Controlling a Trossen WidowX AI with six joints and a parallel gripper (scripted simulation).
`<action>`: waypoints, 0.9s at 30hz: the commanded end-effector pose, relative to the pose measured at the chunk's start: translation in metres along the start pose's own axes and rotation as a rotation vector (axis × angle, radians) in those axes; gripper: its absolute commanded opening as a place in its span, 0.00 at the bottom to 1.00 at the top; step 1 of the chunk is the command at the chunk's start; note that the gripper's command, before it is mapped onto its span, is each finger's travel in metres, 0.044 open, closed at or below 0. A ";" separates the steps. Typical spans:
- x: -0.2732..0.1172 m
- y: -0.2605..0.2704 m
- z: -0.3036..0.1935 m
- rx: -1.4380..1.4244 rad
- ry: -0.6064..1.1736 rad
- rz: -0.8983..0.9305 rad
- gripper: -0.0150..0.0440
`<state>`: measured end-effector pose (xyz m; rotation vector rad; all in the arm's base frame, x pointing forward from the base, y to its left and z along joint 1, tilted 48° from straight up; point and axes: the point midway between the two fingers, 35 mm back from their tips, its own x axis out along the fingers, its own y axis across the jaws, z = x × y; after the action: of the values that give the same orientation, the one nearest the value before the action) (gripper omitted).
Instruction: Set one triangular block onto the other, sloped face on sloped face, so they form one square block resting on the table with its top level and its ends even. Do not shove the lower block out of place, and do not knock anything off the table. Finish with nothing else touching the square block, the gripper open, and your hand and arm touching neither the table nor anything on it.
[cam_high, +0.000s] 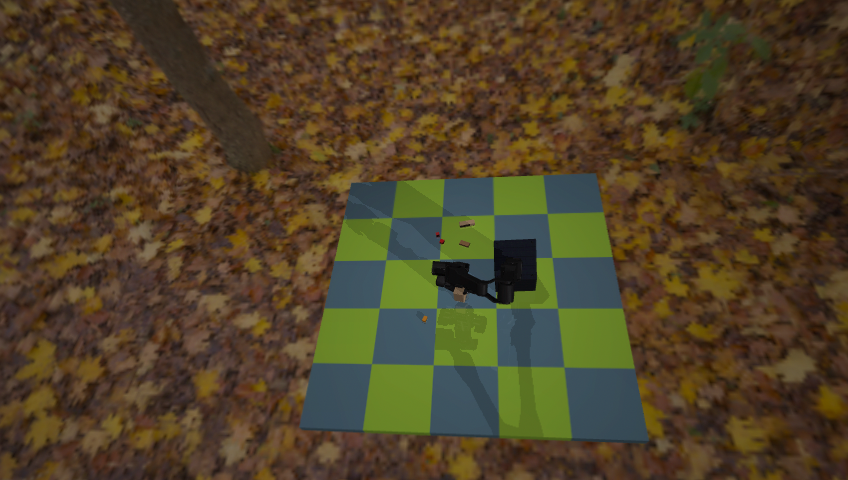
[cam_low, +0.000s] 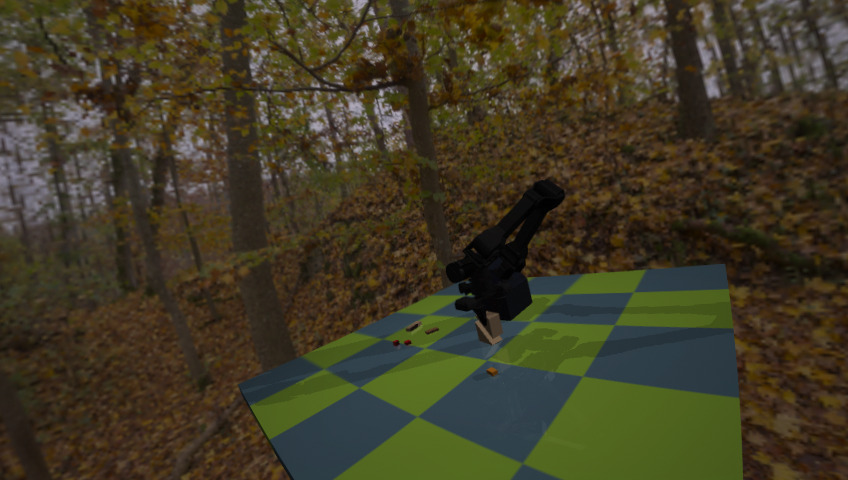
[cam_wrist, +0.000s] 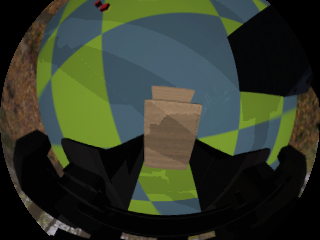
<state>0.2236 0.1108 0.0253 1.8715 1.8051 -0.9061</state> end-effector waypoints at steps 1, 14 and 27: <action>0.000 -0.001 -0.001 0.005 0.003 0.000 0.25; 0.001 0.000 -0.001 0.008 0.005 0.000 0.25; 0.007 0.000 0.002 0.008 0.005 0.000 0.25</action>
<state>0.2247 0.1140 0.0209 1.8761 1.8021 -0.9012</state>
